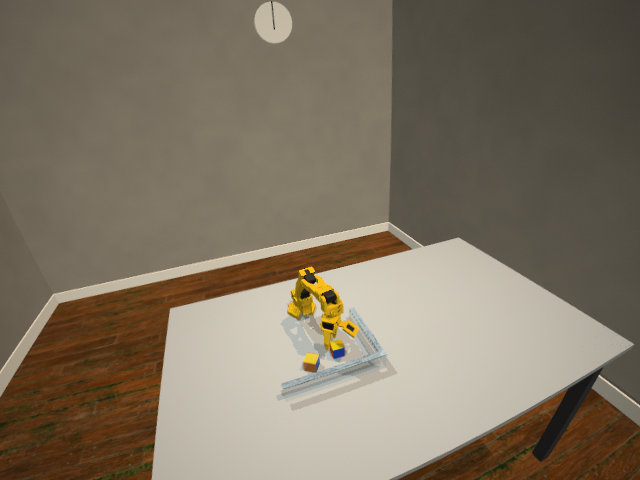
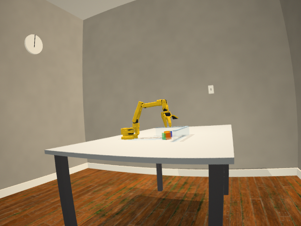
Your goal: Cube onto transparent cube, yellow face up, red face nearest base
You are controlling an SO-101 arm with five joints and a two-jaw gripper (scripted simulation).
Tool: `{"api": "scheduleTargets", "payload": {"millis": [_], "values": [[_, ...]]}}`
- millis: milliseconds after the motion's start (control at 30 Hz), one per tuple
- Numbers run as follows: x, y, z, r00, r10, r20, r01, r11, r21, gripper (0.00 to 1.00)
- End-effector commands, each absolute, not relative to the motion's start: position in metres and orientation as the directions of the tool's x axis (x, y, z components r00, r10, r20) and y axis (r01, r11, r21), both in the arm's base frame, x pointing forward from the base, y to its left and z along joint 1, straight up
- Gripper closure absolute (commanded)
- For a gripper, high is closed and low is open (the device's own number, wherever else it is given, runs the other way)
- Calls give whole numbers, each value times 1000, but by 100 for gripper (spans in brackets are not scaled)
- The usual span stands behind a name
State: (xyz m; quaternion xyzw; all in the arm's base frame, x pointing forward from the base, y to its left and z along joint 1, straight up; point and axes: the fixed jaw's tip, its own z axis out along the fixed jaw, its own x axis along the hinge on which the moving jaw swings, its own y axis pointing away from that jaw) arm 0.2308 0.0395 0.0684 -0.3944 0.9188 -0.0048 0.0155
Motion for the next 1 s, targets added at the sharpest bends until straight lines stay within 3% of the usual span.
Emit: {"api": "scheduleTargets", "payload": {"millis": [0, 967], "values": [[240, 39, 95, -659, -741, -128, -734, 671, -107, 65], [240, 37, 95, -489, -866, -102, -856, 499, -132, 65]]}}
